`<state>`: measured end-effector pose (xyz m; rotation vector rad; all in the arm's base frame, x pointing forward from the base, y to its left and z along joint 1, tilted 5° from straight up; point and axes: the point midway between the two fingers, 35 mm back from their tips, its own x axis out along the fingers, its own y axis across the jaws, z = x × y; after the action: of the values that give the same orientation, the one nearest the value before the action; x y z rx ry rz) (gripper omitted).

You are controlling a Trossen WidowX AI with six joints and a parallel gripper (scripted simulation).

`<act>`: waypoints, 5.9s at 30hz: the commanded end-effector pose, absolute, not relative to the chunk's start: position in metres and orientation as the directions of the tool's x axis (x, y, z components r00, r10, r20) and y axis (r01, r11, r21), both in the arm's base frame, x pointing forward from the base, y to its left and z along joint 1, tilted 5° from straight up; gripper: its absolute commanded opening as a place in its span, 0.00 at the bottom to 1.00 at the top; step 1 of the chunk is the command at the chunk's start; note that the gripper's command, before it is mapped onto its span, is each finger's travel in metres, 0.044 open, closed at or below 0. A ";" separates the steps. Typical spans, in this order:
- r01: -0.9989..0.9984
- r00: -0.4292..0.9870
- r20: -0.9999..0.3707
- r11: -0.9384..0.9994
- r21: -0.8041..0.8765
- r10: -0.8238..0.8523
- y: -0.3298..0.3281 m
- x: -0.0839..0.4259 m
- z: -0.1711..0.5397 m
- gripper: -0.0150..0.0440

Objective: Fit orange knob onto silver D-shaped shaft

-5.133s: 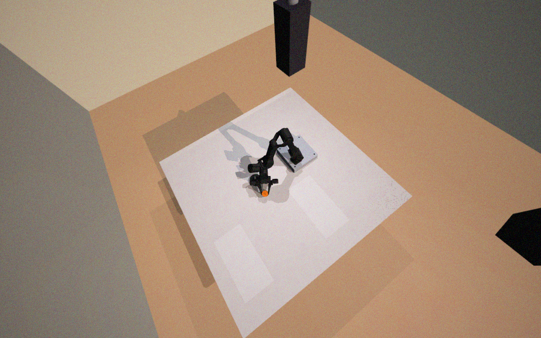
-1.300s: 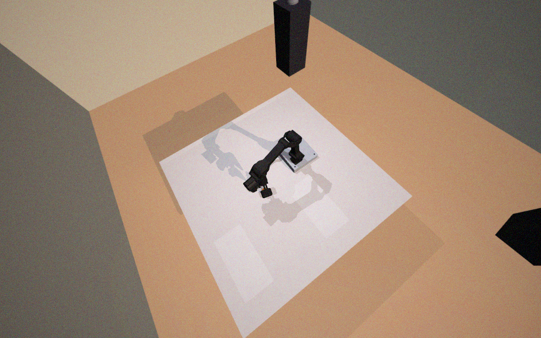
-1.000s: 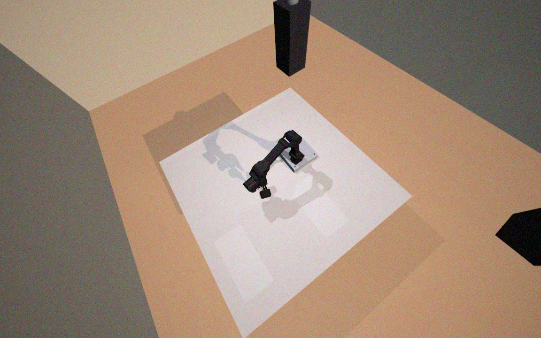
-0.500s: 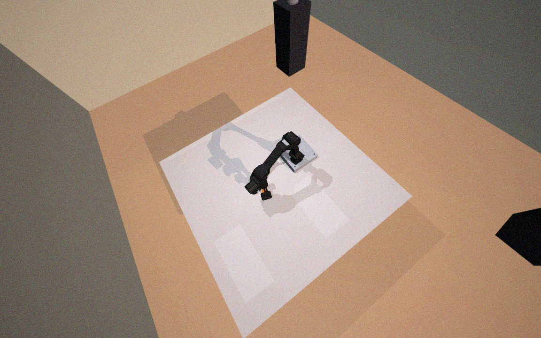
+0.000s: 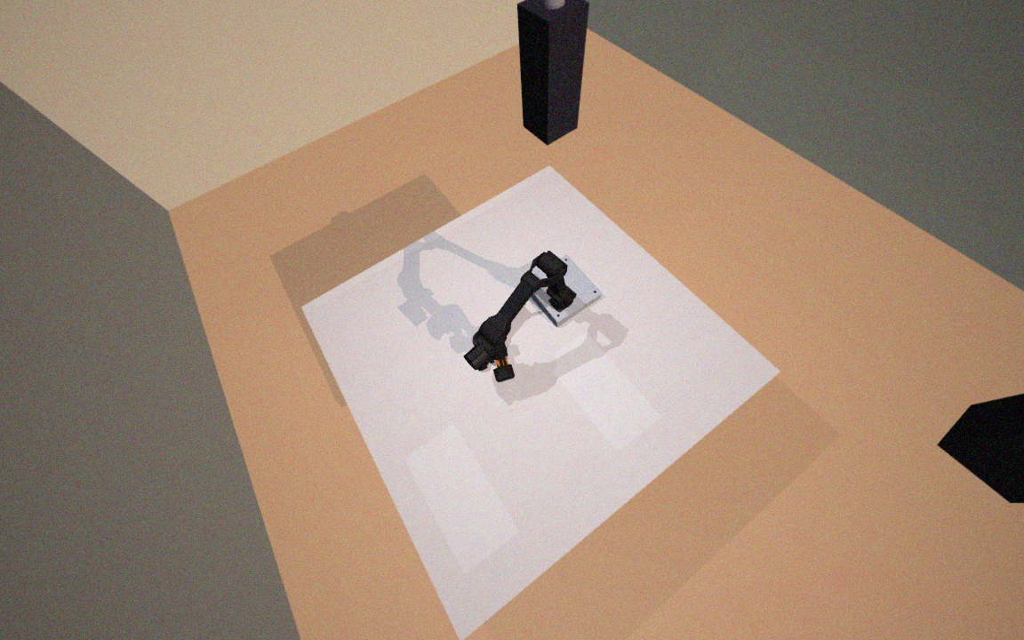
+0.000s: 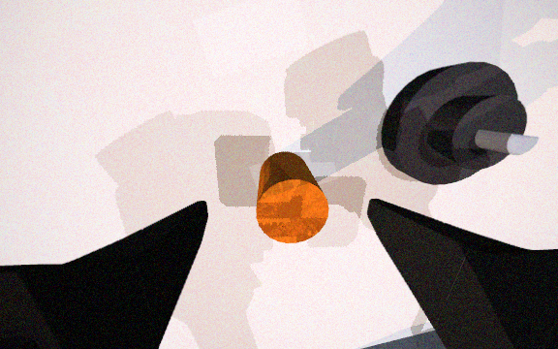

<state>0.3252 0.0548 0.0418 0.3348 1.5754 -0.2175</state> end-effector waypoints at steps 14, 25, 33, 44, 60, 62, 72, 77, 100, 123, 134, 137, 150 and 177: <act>0.350 -0.023 -0.997 0.935 0.061 0.073 0.057 0.322 0.010 1.00; 0.350 -0.023 -0.997 0.935 0.061 0.073 0.058 0.320 -0.007 1.00; 0.350 -0.023 -0.997 0.935 0.061 0.073 0.058 0.320 -0.009 0.78; 0.350 -0.023 -0.997 0.935 0.061 0.073 0.058 0.320 -0.009 0.49; 0.349 -0.022 -0.997 0.935 0.061 0.073 0.051 0.336 0.061 0.25; 0.349 -0.022 -0.997 0.935 0.061 0.073 0.050 0.337 0.073 0.25; 0.349 -0.022 -0.997 0.935 0.060 0.072 0.042 0.333 0.129 0.25; 0.350 -0.022 -0.997 0.935 0.062 0.074 0.042 0.333 0.130 0.25; 0.329 0.133 -0.868 0.805 0.494 0.478 0.046 0.305 0.170 0.25; 0.229 0.272 -0.534 0.485 0.844 0.801 0.050 0.274 0.217 0.25; 0.211 0.286 -0.478 0.432 0.877 0.831 0.049 0.273 0.216 0.25; 0.220 0.280 -0.499 0.451 0.865 0.820 0.049 0.274 0.216 0.25; 0.220 0.280 -0.499 0.451 0.865 0.820 0.049 0.274 0.216 0.25; 0.256 0.246 -0.618 0.565 0.785 0.747 0.054 0.274 0.197 0.25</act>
<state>0.2743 0.0509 0.2019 1.0126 1.2958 0.4658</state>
